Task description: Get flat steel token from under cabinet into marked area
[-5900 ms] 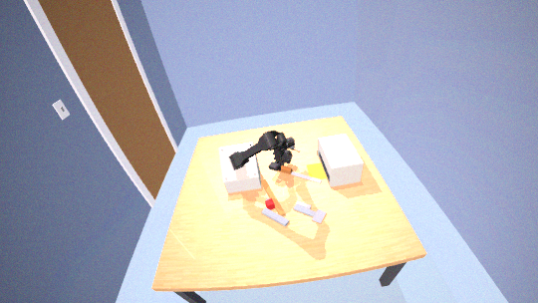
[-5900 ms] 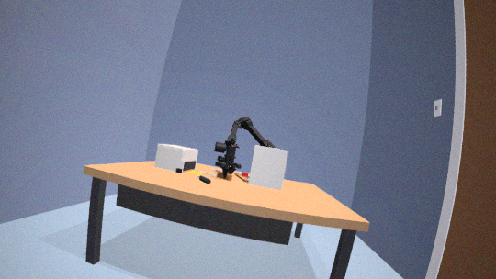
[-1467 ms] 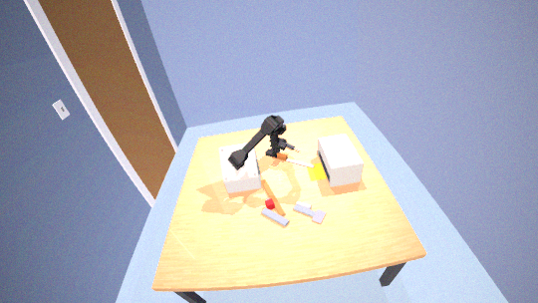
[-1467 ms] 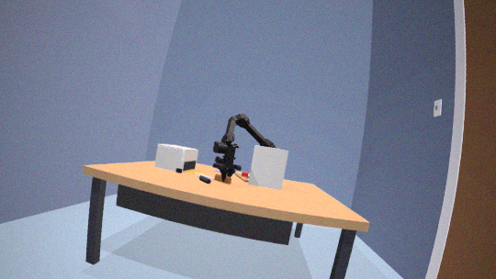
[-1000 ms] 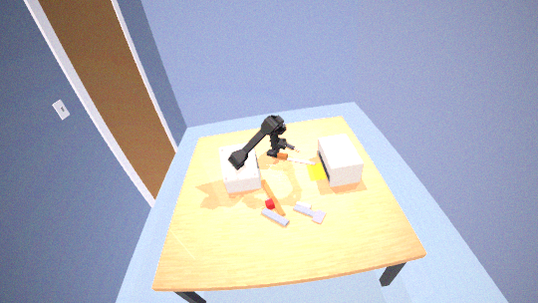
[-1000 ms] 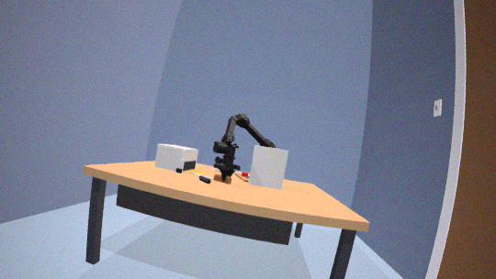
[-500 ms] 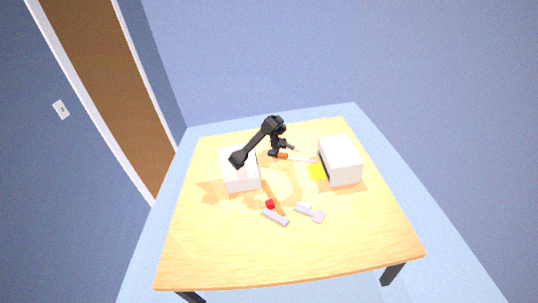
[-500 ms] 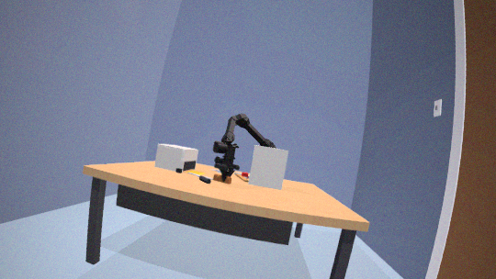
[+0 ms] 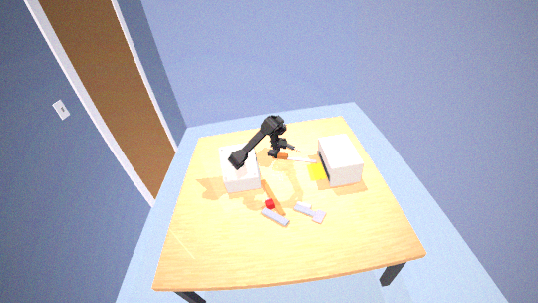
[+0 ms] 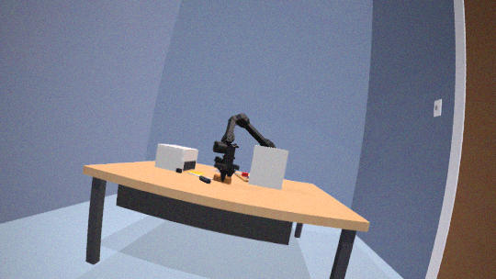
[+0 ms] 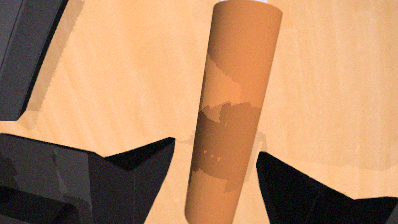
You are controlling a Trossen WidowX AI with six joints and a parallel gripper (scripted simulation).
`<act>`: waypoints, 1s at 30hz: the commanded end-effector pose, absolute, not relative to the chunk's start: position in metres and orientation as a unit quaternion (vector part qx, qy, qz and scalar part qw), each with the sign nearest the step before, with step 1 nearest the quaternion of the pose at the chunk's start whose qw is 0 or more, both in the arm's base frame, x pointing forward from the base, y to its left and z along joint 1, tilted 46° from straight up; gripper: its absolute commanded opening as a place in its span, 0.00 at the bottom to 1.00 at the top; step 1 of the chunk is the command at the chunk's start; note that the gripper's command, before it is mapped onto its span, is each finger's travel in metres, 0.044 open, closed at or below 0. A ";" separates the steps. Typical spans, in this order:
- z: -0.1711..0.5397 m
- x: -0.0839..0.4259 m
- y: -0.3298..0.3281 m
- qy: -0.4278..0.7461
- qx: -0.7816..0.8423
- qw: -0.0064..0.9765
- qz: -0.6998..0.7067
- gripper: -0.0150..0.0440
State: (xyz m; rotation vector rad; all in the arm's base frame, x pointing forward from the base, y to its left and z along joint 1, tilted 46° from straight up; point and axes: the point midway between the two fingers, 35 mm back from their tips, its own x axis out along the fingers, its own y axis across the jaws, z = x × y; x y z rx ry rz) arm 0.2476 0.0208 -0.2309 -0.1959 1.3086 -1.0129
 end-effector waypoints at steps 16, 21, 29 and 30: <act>-0.233 0.247 0.020 0.580 -0.084 0.674 -0.450 0.58; -0.233 0.247 0.020 0.580 -0.084 0.674 -0.450 0.49; -0.233 0.247 0.020 0.580 -0.084 0.674 -0.450 0.30; -0.233 0.247 0.020 0.580 -0.084 0.674 -0.450 0.25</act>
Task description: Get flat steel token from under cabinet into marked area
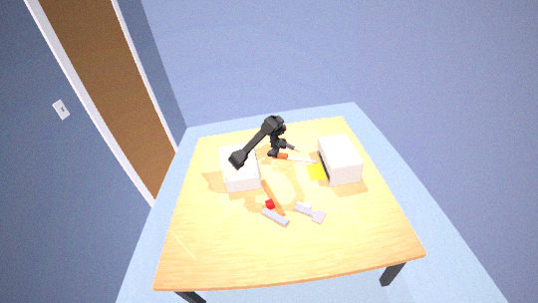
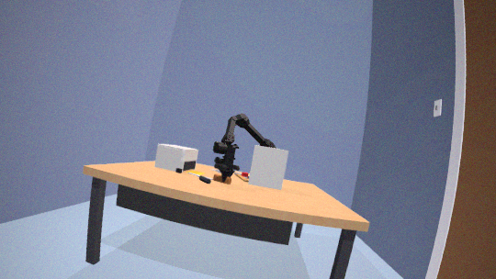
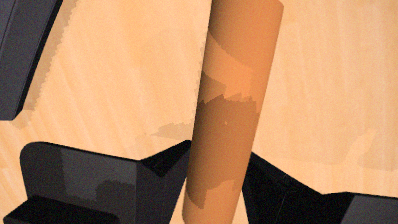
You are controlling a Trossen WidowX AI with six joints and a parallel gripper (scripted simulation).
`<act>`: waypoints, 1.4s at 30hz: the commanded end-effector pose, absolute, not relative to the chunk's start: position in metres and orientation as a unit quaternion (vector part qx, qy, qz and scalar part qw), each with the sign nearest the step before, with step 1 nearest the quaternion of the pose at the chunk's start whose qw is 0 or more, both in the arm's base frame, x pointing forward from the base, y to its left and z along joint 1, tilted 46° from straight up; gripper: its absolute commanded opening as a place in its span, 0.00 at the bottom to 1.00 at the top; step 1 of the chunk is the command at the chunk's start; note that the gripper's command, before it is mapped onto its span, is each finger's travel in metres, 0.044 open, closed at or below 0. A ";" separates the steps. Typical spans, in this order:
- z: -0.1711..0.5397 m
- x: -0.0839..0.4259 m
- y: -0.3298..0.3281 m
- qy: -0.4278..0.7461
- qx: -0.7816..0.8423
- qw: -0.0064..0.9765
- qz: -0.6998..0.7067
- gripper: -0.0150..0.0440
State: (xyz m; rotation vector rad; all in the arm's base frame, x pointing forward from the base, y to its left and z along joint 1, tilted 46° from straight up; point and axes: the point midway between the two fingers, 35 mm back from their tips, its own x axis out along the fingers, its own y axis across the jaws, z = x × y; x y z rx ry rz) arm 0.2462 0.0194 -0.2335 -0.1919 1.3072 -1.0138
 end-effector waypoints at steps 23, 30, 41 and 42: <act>-0.223 0.280 0.005 0.591 -0.104 0.671 -0.436 0.25; -0.218 0.293 -0.001 0.591 -0.105 0.671 -0.435 0.25; -0.212 0.312 -0.009 0.591 -0.106 0.671 -0.435 0.25; -0.212 0.314 -0.010 0.591 -0.106 0.671 -0.435 0.25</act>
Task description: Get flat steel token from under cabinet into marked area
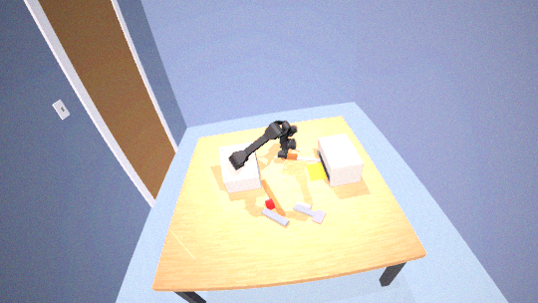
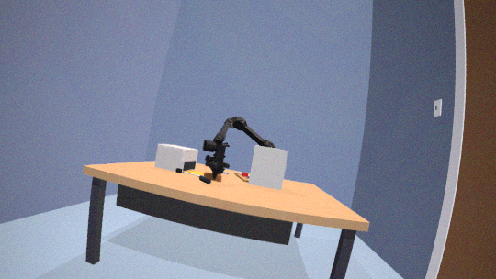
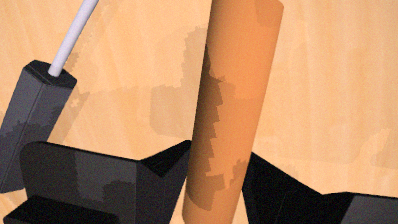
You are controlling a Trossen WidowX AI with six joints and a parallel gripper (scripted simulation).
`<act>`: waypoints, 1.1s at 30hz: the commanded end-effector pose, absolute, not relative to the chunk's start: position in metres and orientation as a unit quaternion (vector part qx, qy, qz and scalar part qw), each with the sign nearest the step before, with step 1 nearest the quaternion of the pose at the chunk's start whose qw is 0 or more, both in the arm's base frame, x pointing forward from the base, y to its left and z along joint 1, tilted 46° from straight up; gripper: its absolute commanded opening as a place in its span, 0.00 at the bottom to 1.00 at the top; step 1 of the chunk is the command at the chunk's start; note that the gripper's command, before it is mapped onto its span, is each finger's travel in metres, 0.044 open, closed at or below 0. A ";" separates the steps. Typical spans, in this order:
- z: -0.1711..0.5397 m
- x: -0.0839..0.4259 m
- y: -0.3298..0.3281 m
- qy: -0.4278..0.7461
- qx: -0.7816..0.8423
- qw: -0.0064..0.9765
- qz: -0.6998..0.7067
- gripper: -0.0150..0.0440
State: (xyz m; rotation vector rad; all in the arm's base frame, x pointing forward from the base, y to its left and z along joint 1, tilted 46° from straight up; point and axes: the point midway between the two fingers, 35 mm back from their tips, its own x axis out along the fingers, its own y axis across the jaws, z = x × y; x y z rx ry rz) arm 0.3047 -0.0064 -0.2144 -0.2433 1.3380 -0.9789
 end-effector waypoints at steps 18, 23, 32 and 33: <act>-0.204 0.340 -0.021 0.591 -0.106 0.671 -0.436 0.25; -0.202 0.346 -0.023 0.591 -0.106 0.671 -0.436 0.25; -0.198 0.358 -0.028 0.590 -0.106 0.671 -0.436 0.25; -0.198 0.359 -0.029 0.590 -0.106 0.671 -0.436 0.25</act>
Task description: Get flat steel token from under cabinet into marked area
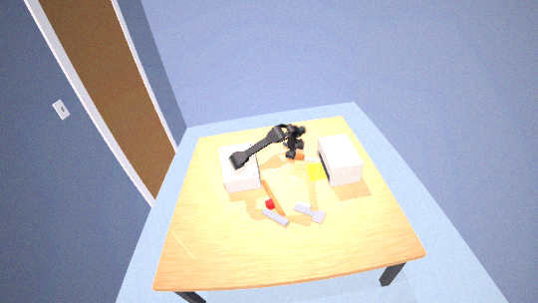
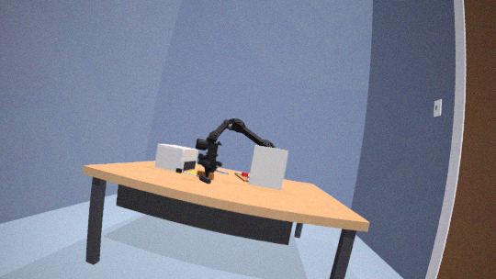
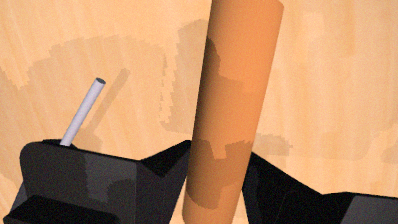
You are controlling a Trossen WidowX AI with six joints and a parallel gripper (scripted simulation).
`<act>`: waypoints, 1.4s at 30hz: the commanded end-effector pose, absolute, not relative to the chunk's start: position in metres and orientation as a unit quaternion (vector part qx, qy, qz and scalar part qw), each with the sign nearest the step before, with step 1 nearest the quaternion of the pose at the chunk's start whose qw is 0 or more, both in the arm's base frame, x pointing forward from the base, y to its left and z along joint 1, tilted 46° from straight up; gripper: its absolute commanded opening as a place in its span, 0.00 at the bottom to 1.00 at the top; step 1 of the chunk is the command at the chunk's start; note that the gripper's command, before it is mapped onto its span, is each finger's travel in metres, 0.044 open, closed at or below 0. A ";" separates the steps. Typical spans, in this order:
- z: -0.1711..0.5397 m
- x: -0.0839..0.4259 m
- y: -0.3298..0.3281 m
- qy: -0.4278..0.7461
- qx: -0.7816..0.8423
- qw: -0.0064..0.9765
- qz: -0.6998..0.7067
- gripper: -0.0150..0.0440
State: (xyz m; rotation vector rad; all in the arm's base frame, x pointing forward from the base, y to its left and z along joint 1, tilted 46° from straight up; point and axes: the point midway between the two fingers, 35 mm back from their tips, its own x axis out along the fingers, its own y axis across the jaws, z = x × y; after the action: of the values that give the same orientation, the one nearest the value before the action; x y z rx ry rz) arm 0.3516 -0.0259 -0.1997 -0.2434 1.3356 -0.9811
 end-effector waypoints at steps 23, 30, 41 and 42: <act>-0.189 0.385 -0.040 0.590 -0.106 0.671 -0.436 0.25; -0.187 0.393 -0.043 0.590 -0.107 0.671 -0.436 0.25; -0.184 0.392 -0.047 0.590 -0.107 0.671 -0.436 0.25; -0.183 0.392 -0.048 0.590 -0.107 0.671 -0.436 0.25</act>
State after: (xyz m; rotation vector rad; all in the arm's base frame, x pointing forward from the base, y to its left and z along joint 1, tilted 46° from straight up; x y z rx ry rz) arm 0.3918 -0.0436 -0.1860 -0.2409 1.3333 -0.9792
